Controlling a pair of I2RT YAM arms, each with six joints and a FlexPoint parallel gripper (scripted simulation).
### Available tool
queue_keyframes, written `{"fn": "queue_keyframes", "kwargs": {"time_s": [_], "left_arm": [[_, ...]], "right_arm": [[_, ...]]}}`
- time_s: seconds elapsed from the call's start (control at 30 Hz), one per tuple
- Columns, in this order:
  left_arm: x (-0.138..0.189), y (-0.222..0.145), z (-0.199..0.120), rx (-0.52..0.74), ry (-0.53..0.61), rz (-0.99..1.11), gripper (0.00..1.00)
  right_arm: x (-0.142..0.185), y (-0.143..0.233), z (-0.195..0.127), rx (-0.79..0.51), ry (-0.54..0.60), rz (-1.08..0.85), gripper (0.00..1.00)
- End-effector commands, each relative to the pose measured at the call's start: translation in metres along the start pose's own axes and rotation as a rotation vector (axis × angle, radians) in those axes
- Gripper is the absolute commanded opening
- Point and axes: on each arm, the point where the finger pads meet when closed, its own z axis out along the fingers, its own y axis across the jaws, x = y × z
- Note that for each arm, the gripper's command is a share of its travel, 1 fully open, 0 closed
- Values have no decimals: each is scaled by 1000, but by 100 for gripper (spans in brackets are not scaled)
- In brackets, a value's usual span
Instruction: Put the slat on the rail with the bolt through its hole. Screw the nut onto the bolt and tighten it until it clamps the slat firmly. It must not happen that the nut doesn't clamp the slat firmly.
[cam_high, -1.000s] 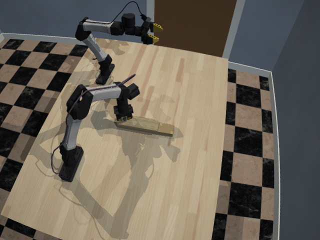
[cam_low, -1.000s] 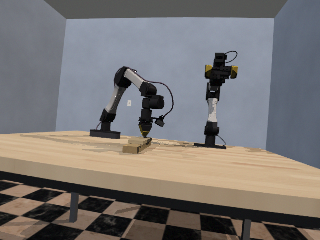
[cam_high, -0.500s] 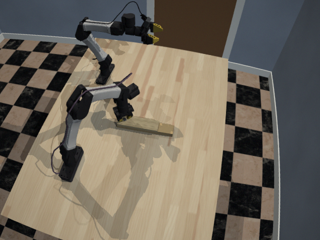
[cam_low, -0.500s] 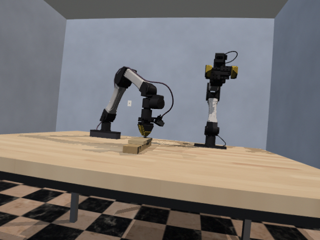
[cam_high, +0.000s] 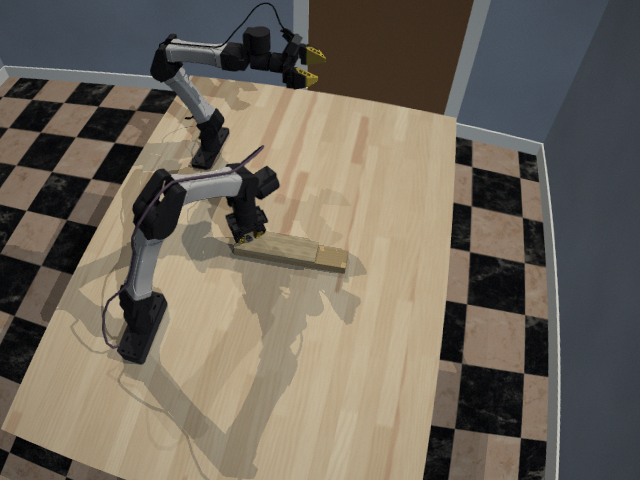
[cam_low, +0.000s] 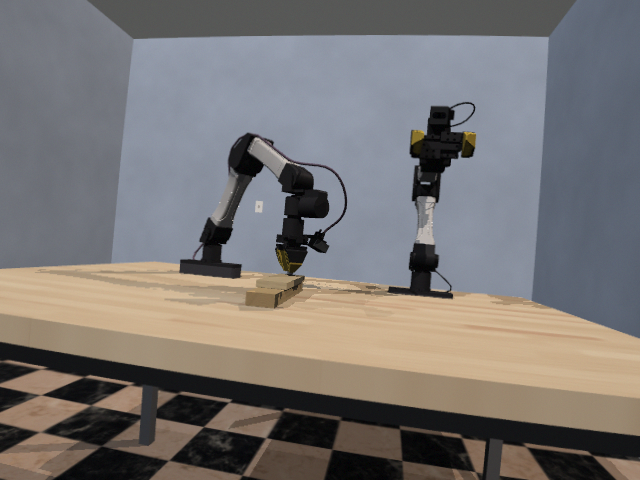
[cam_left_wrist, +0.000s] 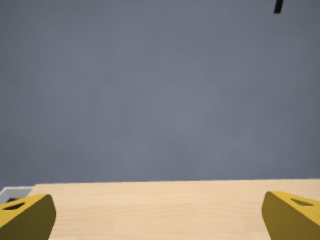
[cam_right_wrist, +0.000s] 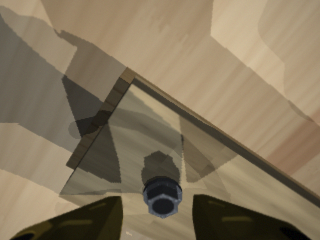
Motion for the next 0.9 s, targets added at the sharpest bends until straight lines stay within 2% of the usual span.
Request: {"fn": "queue_keyframes", "kwargs": {"time_s": [0.0,0.87], "left_arm": [[-7,-1,-2,2,-20,2,100],[-7,-1,-2,2,-20,2,100]], "right_arm": [[-1,-4,-4,14,-16,-1,36],[-2,-4,1,13,-15,-1,36]]}}
